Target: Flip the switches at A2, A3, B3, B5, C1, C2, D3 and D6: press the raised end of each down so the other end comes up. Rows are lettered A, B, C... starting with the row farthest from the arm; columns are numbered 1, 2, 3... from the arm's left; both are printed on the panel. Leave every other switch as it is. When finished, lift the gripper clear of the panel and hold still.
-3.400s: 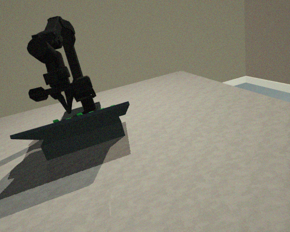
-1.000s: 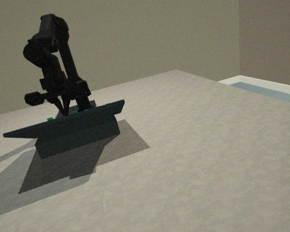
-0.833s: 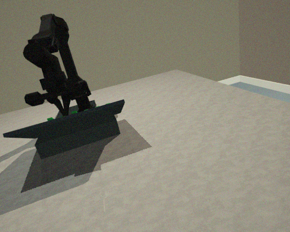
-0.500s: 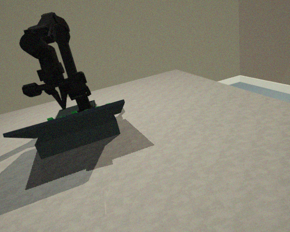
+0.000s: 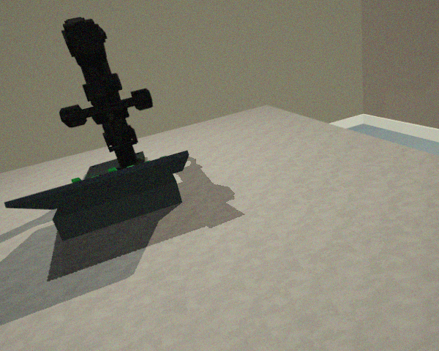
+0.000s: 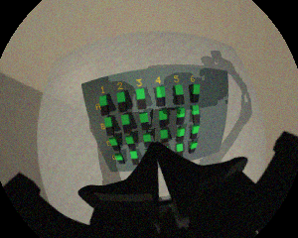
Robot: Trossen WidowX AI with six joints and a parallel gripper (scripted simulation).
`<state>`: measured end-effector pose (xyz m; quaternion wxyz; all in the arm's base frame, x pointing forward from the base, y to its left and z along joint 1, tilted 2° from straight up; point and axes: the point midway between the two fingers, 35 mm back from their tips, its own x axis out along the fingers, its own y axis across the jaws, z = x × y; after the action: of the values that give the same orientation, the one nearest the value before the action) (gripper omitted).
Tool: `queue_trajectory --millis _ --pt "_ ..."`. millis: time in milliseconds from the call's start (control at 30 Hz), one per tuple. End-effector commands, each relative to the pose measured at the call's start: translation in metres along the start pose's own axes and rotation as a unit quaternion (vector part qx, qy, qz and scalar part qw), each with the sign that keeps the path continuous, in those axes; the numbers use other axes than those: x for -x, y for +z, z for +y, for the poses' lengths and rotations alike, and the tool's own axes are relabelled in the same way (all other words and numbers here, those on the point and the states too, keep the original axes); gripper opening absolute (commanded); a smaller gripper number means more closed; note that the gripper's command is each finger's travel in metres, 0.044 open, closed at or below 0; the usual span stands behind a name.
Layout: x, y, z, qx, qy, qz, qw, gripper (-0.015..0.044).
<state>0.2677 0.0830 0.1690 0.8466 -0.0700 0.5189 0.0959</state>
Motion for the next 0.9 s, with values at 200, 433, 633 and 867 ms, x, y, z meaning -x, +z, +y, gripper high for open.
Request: queue_trajectory --millis 200,433,633,867 --pt "0.004 -0.021 0.078 0.000 0.001 -0.006 1.000 0.0000" --pt "-0.028 -0.020 0.078 0.000 0.001 0.005 1.000 0.0000" --pt "-0.031 -0.020 0.078 0.000 0.001 0.006 1.000 0.0000" --pt "-0.041 -0.020 0.077 0.000 0.001 0.006 1.000 0.0000"
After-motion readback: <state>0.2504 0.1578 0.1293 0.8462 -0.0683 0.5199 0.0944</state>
